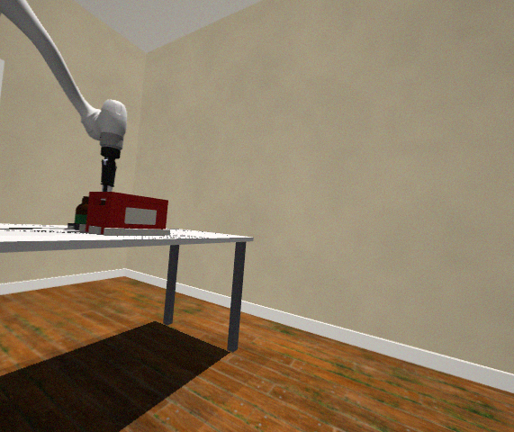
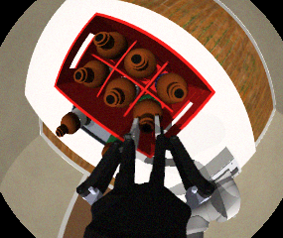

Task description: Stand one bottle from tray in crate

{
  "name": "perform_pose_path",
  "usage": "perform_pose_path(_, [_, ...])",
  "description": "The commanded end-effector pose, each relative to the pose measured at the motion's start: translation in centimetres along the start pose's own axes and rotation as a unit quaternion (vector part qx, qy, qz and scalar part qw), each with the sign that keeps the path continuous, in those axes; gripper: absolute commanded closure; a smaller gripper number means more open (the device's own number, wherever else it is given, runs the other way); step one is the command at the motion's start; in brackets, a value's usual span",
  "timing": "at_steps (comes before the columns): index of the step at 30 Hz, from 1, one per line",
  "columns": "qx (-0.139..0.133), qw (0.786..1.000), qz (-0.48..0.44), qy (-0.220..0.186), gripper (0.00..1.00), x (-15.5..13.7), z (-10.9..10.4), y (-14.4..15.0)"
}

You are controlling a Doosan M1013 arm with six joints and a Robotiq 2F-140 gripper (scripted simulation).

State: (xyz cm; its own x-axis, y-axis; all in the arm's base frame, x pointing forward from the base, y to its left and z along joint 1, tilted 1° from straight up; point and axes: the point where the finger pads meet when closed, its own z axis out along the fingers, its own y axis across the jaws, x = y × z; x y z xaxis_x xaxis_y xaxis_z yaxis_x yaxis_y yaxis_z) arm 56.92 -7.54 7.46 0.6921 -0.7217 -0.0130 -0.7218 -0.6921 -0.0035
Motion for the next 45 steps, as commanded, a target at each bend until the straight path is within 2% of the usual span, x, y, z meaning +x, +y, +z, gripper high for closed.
perform_pose_path(1, [-0.001,1.0,0.0,-0.001,1.0,-0.32,0.35,0.01])
perform_pose_path(16, [-0.001,1.0,0.0,-0.001,1.0,-0.32,0.35,0.01])
perform_pose_path(17, [-0.001,1.0,0.0,-0.001,0.62,-0.32,0.35,0.01])
perform_pose_path(45, [-0.001,1.0,0.0,-0.001,0.62,-0.32,0.35,0.01])
